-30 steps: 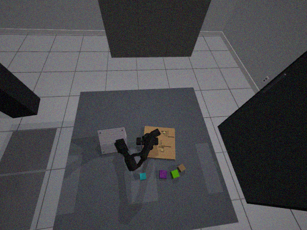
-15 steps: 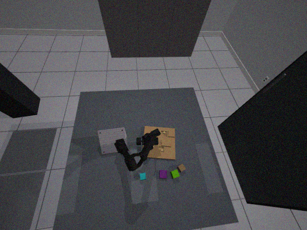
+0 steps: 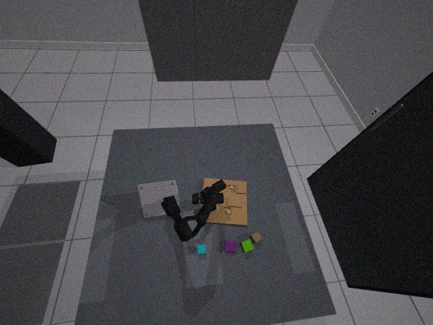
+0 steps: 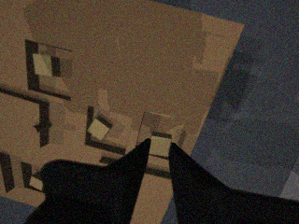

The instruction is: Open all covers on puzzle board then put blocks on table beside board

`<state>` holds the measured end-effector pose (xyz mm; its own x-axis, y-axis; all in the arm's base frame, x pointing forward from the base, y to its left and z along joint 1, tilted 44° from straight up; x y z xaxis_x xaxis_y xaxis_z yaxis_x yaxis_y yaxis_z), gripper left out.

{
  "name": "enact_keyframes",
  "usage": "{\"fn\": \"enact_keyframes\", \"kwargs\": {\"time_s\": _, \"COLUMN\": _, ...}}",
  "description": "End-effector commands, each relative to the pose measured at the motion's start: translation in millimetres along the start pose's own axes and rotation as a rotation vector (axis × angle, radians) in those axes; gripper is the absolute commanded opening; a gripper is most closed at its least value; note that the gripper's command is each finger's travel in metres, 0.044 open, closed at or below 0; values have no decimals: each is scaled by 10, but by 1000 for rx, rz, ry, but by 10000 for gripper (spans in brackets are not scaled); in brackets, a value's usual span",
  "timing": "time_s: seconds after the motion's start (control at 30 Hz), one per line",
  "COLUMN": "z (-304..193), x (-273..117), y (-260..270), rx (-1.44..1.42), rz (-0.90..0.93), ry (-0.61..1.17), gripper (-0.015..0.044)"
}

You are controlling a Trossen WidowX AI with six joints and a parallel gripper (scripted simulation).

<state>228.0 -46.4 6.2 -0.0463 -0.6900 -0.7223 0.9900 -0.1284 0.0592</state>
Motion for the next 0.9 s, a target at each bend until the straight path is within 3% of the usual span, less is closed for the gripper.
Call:
{"fn": "enact_keyframes", "kwargs": {"time_s": 0.0, "z": -5, "x": -53, "y": 0, "rx": 5, "rz": -2, "ry": 5, "gripper": 80}}
{"fn": "enact_keyframes", "kwargs": {"time_s": 0.87, "z": -17, "x": -478, "y": -1, "rx": 2, "rz": -2, "ry": 4, "gripper": 80}}
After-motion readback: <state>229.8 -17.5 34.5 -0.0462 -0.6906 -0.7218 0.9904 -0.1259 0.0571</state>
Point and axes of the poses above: the point midway between the two fingers, 35 mm back from their tips, its own x axis out along the fingers, its own y axis across the jaws, z = x × y, the point moved 1 cm from there along -x, back along the fingers, and after that the axes turned 4 degrees about -x, right-handed, at the moved point
